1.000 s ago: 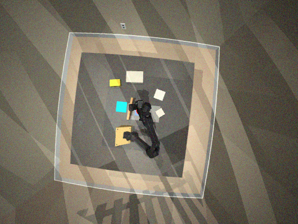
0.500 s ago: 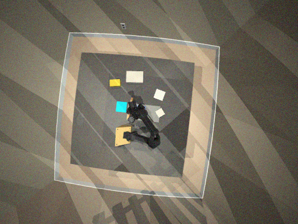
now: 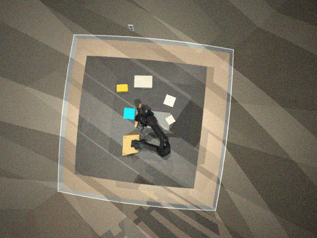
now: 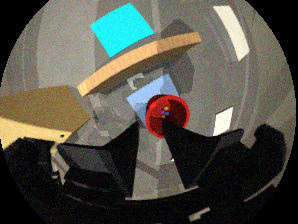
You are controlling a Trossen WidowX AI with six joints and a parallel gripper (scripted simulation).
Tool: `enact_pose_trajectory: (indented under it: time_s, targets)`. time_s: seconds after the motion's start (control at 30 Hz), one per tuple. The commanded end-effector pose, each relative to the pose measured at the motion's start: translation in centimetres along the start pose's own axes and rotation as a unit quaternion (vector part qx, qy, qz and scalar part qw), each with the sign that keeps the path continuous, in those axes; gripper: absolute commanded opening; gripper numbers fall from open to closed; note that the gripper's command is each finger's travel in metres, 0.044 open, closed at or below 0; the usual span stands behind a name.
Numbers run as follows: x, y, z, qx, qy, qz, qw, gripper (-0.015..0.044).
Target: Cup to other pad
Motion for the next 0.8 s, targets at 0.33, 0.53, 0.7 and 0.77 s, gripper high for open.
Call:
enact_pose_trajectory:
  time_s: [0.33,0.53,0.7,0.77]
  targets:
    - [0.0,0.0,-2.4,0.003,0.000,0.004,1.000,0.0148]
    - [0.0,0.0,-3.3,0.003,0.001,0.004,1.000,0.0148]
    - [0.0,0.1,-4.1,0.004,0.001,0.003,1.000,0.0148]
    - [0.0,0.1,-4.5,0.004,0.001,0.003,1.000,0.0148]
Point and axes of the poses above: the point midway between the two fingers, 35 mm back from their tips, its own z axis back along the fingers, its own x axis across the jaws, y = z × x, the point moved 5 cm from there along z, back along the fingers, and after that the axes turned 9 degrees about z, right-handed, at the moved point
